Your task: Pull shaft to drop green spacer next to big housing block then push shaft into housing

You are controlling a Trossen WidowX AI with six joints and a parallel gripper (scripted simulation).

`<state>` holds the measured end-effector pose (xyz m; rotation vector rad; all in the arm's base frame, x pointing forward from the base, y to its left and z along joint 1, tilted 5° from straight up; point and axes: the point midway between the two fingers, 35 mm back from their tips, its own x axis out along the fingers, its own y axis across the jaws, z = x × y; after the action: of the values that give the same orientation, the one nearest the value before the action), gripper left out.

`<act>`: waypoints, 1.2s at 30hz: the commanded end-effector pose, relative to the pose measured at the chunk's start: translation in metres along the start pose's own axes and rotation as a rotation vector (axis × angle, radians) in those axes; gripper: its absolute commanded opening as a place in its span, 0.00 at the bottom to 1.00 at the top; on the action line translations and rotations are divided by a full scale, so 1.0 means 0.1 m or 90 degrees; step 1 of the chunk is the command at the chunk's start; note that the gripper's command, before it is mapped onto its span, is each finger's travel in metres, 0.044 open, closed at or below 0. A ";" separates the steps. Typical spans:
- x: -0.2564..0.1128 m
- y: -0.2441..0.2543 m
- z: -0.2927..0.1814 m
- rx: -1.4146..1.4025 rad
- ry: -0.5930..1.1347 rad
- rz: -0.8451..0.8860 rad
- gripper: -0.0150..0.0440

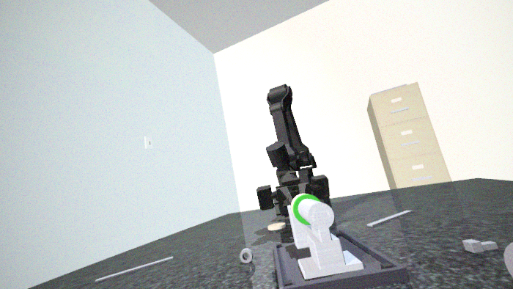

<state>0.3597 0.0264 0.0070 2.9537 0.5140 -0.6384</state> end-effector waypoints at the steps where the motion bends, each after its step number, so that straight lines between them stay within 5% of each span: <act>1: -0.01 0.00 0.00 -0.002 0.000 -0.001 0.25; 36: -0.04 0.00 0.02 -0.002 0.000 -0.001 0.25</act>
<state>0.3562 0.0251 0.0066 2.9535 0.5140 -0.6389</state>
